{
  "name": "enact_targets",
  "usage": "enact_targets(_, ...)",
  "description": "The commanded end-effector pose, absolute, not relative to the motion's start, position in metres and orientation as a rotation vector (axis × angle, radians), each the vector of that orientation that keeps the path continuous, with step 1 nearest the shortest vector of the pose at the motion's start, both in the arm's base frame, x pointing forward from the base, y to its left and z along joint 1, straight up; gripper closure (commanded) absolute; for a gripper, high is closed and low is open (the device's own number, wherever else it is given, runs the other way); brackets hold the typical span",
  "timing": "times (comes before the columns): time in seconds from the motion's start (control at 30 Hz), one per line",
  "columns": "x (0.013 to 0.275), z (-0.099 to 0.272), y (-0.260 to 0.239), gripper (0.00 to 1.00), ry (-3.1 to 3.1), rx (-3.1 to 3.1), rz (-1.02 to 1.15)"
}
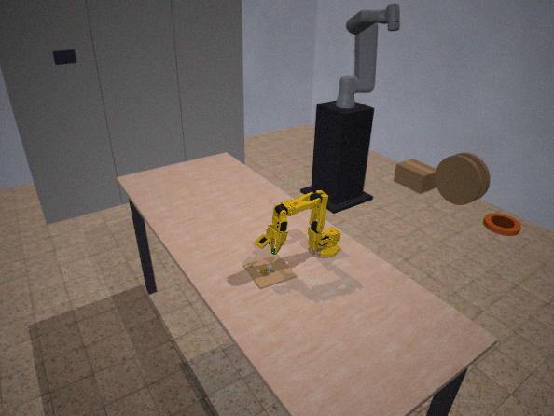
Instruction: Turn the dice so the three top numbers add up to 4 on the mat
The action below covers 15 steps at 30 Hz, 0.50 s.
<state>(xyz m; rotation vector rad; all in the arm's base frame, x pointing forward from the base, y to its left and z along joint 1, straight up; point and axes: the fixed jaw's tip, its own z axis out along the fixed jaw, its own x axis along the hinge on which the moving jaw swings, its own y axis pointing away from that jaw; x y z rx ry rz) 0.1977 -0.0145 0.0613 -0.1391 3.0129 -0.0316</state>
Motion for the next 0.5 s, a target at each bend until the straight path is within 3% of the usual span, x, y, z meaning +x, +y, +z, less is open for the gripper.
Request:
enact_targets(0.0,0.202,0.071,-0.022,1.0,2.897,-0.057,-0.059)
enact_targets(0.47,0.192,0.067,-0.051,1.0,2.701,0.205,-0.134)
